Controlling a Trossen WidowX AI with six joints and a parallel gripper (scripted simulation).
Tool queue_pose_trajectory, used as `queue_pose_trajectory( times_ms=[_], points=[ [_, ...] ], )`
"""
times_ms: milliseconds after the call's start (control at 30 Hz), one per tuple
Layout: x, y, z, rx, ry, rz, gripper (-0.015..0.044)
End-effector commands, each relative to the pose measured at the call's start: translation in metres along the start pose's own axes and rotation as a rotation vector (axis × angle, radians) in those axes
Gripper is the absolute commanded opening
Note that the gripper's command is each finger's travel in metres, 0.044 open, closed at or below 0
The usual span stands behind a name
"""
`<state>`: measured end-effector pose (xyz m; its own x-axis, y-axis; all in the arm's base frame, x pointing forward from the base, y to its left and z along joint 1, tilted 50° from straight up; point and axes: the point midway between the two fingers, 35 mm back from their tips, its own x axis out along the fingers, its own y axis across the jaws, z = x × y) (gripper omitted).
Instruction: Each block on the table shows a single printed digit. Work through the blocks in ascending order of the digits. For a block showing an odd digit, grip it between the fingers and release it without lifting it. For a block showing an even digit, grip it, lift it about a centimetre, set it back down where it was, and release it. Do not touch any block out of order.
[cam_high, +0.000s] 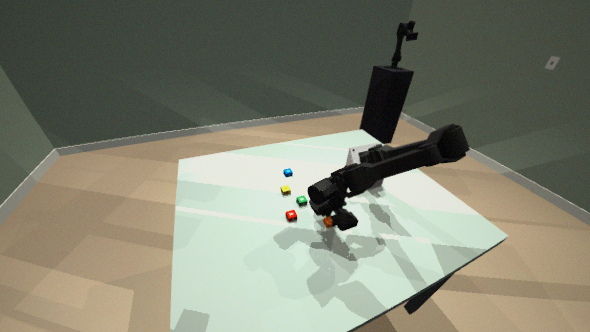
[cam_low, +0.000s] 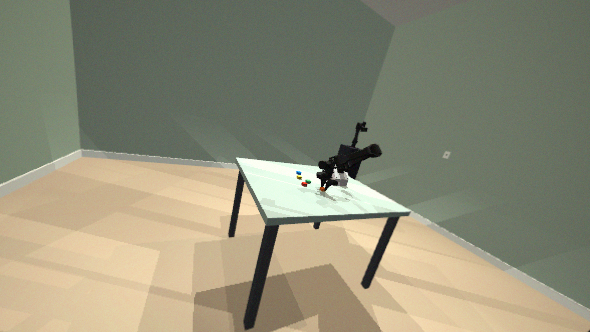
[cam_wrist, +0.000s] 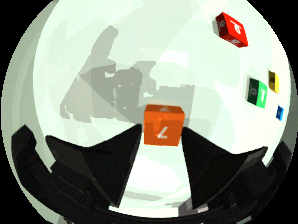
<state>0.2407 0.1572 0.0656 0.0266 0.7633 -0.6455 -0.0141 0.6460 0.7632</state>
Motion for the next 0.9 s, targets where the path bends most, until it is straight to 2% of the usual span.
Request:
queue_pose_trajectory(
  times_ms=[0, 600, 867],
  points=[
    [0.0002, -0.0004, 0.0002, 0.005, -0.001, -0.001, 0.0120],
    [0.0002, -0.0004, 0.0002, 0.005, -0.001, -0.001, 0.0120],
    [0.0002, -0.0004, 0.0002, 0.005, -0.001, -0.001, 0.0330]
  ],
)
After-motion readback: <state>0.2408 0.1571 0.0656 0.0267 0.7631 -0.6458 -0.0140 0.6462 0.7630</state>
